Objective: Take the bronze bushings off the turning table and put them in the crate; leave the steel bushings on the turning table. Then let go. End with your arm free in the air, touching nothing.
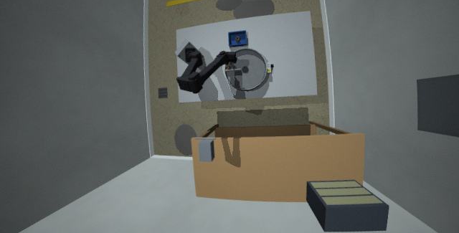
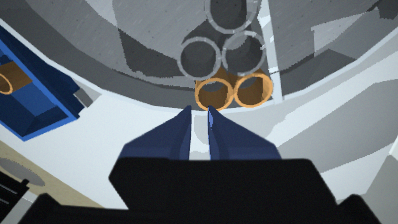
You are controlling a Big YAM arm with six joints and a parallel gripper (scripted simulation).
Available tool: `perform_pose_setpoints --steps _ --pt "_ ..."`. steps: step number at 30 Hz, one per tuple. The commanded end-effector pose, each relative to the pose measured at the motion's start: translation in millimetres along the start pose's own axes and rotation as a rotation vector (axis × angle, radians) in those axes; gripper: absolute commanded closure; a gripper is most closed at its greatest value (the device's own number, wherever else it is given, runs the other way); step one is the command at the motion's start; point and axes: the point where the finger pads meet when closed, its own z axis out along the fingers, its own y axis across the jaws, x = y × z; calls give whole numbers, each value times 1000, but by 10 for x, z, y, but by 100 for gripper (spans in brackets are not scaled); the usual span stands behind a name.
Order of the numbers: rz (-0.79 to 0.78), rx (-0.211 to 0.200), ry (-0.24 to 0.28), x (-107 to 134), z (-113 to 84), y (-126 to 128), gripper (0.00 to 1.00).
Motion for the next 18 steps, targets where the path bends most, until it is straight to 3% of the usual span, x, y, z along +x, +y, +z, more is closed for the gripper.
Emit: perform_pose_setpoints --steps 1,11,18 --pt "23 -3 -5 -61 -23 -10 86" --pt "24 -1 -3 -56 -8 -14 86" --pt "1 3 2 10 261 -22 86"
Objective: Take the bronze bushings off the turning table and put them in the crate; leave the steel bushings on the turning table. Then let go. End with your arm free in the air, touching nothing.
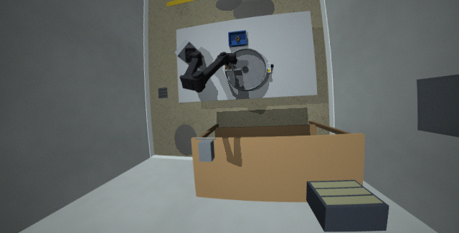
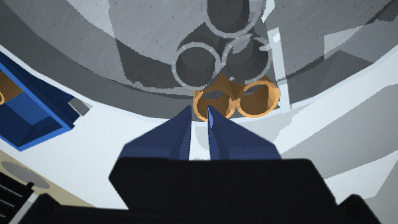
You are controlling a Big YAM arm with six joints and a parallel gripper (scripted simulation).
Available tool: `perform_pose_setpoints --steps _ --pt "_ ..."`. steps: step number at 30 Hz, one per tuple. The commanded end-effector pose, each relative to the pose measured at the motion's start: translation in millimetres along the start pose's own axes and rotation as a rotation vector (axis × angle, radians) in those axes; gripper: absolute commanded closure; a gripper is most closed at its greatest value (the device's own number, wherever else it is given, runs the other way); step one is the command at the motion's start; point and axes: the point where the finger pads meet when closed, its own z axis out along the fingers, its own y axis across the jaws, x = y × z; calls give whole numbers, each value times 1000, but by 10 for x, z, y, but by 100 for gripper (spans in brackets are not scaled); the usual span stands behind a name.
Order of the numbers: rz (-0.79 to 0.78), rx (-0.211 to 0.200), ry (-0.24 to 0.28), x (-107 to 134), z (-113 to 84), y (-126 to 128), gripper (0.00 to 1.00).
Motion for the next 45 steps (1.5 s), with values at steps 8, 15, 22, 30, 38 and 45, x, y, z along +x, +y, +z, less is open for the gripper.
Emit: perform_pose_setpoints --steps 8,15,22,30,38,45 --pt "-13 -9 -29 -91 18 24 86" --pt "-16 -8 -25 -78 27 28 86" --pt "-16 -8 -25 -78 27 28 86" --pt "-16 -8 -25 -78 27 28 86" --pt "-16 -8 -25 -78 27 29 86" --pt "-27 -12 -18 -88 19 71 86"
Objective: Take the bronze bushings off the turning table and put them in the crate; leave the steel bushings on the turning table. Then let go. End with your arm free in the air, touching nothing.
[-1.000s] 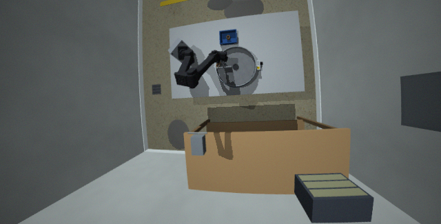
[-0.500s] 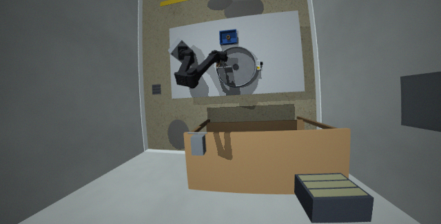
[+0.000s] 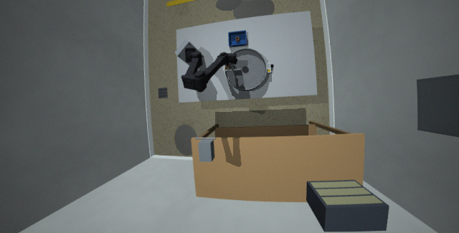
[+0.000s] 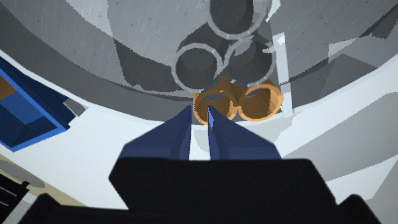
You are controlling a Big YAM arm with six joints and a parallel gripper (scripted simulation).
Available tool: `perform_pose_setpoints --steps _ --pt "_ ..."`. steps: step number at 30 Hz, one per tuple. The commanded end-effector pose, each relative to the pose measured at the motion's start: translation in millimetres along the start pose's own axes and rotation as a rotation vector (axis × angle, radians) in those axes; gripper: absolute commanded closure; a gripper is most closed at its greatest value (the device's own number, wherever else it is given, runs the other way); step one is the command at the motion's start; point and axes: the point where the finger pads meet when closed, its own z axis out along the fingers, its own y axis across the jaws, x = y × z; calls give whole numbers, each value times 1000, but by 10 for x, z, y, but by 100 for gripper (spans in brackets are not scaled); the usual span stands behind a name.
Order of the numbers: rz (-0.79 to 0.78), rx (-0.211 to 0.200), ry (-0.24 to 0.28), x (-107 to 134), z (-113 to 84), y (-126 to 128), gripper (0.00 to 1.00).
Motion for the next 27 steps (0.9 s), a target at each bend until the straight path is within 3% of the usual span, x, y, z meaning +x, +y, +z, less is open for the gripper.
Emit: perform_pose_setpoints --steps 1,27 --pt "-11 -15 -16 -73 -36 62 86" --pt "-13 -13 -13 -49 -32 54 86"
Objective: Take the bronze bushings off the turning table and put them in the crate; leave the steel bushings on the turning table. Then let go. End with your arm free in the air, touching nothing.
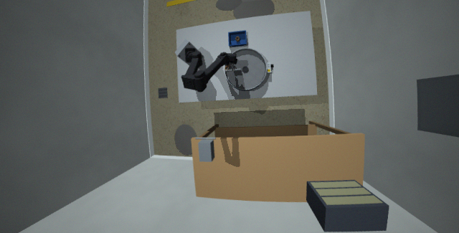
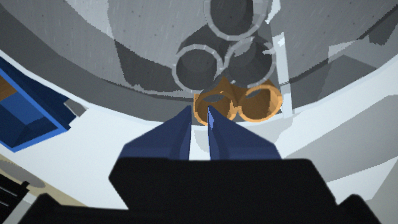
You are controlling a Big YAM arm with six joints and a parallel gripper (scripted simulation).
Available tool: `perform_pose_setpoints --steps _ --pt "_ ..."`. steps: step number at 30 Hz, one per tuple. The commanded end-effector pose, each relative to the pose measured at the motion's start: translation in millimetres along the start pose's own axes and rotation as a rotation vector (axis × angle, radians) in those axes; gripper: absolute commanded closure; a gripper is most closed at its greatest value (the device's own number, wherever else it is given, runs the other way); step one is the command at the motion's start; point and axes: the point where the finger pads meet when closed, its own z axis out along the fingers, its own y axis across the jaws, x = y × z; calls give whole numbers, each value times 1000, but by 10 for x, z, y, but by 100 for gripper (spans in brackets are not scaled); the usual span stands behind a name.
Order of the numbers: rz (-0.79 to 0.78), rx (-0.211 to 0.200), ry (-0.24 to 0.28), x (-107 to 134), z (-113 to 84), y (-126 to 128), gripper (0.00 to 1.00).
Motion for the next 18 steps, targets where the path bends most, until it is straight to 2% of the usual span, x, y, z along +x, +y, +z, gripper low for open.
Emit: perform_pose_setpoints --steps 1,18 --pt "-14 -13 -12 -42 -31 52 86" --pt "-8 -9 -10 7 -15 43 86"
